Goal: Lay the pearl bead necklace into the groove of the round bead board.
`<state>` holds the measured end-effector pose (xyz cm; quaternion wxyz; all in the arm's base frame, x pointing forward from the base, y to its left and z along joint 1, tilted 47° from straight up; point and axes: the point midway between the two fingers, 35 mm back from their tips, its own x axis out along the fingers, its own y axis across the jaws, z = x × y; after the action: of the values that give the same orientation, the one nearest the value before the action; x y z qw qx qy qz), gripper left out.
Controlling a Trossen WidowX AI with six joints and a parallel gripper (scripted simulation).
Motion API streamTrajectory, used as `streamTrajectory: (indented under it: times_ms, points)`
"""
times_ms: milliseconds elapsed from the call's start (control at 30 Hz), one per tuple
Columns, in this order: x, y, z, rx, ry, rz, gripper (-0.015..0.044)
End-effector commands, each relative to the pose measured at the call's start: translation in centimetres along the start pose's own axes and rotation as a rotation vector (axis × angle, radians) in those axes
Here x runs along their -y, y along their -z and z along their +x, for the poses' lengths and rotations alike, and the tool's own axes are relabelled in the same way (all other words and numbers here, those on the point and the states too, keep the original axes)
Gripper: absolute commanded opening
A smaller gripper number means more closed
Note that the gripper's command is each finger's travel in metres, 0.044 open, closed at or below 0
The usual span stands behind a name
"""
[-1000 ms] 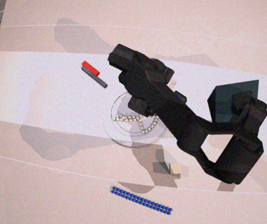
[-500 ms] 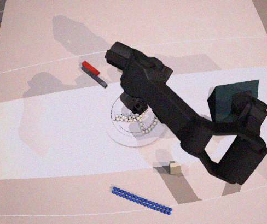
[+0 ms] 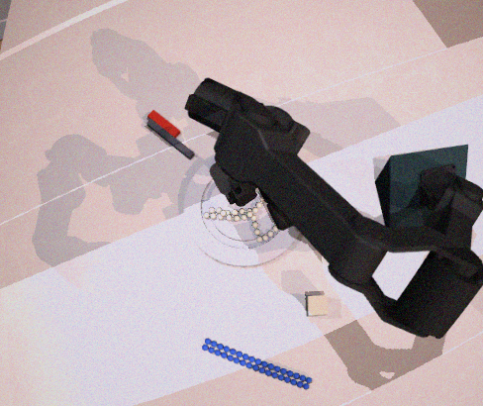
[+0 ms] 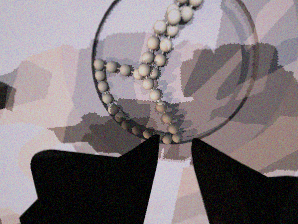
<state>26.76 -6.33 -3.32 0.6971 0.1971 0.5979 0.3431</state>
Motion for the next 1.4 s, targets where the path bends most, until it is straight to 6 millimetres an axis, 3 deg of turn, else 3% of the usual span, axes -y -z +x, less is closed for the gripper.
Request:
streamTrajectory:
  times_ms: [0,767,933,1367]
  points:
    - [0.1,-0.1,-0.2,0.006,0.004,-0.001,0.0120]
    - [0.0,0.0,2.9,0.006,-0.003,0.010,0.0120]
    - [0.0,0.0,2.7,0.000,0.001,0.002,0.0000]
    - [0.0,0.0,2.7,0.000,0.001,0.002,0.0000]
